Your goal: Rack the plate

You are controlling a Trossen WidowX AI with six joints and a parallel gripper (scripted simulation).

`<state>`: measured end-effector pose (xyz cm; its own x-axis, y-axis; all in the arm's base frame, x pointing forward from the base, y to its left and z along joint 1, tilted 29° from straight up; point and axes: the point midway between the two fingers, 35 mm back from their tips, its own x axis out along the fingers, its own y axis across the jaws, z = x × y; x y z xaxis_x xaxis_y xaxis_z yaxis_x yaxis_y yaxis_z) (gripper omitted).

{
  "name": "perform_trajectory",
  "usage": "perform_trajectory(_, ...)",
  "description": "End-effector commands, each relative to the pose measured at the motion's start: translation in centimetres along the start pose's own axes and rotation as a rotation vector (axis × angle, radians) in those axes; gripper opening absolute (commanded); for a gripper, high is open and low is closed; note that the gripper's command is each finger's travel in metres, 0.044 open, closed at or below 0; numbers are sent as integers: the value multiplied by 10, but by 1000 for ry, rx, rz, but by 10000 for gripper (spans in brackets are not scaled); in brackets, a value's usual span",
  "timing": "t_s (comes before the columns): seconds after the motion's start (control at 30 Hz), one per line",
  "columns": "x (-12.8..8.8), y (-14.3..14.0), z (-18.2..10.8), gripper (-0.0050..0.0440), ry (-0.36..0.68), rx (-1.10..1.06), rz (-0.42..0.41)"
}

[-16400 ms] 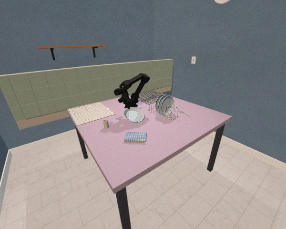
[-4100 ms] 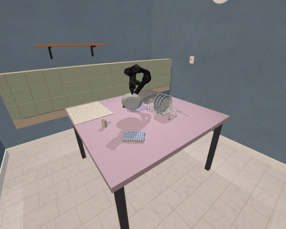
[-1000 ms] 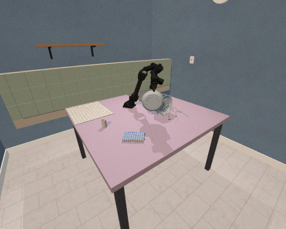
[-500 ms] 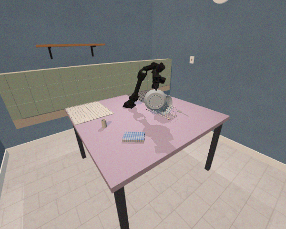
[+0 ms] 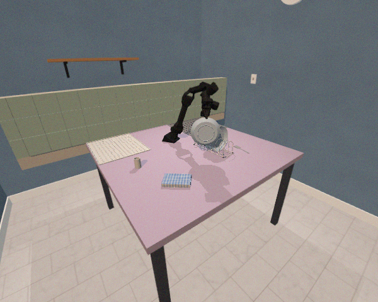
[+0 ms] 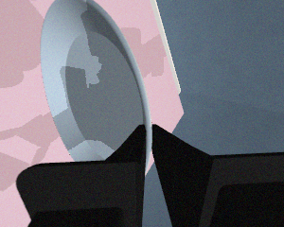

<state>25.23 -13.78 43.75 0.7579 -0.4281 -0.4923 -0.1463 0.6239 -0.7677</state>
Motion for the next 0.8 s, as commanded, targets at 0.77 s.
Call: perform_trajectory(0.77,0,0,0,0,-1,0,-1)
